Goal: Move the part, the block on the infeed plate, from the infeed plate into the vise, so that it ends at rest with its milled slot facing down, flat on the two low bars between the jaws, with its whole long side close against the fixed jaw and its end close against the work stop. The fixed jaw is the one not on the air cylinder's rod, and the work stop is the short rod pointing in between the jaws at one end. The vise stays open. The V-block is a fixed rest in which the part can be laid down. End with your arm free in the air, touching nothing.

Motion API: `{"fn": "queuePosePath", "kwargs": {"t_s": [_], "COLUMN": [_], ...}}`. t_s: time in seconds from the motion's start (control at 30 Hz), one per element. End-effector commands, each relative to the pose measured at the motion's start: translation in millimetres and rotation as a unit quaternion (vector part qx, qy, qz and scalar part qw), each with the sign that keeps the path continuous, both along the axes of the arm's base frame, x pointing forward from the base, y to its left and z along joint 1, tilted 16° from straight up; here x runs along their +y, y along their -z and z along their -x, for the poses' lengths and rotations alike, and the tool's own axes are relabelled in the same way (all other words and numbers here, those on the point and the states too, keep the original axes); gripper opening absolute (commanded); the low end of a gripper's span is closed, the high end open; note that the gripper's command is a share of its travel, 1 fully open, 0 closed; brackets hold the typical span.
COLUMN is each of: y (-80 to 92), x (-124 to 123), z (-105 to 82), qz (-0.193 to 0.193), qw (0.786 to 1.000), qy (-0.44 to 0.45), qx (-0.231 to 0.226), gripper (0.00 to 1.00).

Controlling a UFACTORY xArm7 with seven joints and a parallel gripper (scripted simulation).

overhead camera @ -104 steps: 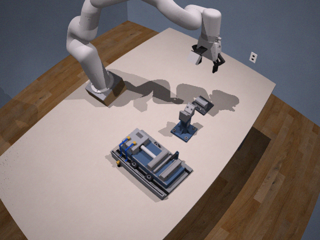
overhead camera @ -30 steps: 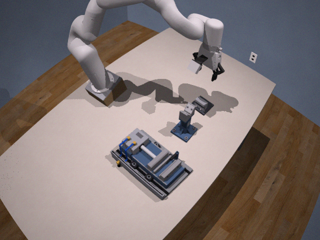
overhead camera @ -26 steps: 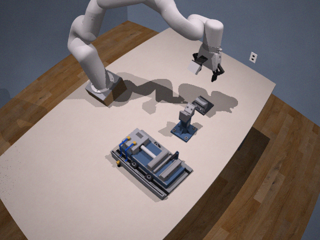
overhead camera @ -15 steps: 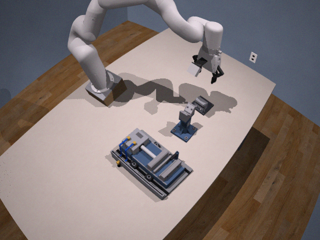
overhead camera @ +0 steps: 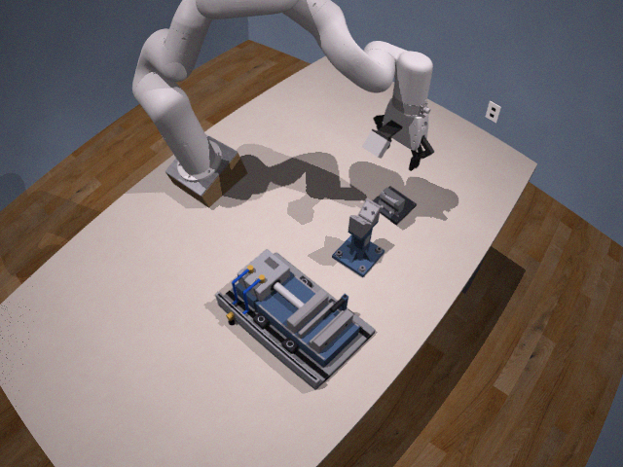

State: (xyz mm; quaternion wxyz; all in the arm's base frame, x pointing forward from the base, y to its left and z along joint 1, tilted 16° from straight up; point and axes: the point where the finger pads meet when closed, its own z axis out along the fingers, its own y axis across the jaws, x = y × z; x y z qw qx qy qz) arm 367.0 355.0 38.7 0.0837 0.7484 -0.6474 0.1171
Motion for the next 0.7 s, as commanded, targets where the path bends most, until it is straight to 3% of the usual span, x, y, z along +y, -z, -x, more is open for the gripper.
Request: {"fn": "queuePosePath", "kwargs": {"t_s": [0.0, 0.67], "y": [5.2, 47.5], "x": [0, -12], "z": [-1.5, -4.7], "qz": [-0.002, -0.002], "qw": [1.0, 1.0], "qy": [-0.001, -0.001], "qx": [-0.001, -0.001], "gripper": [0.89, 0.89]}}
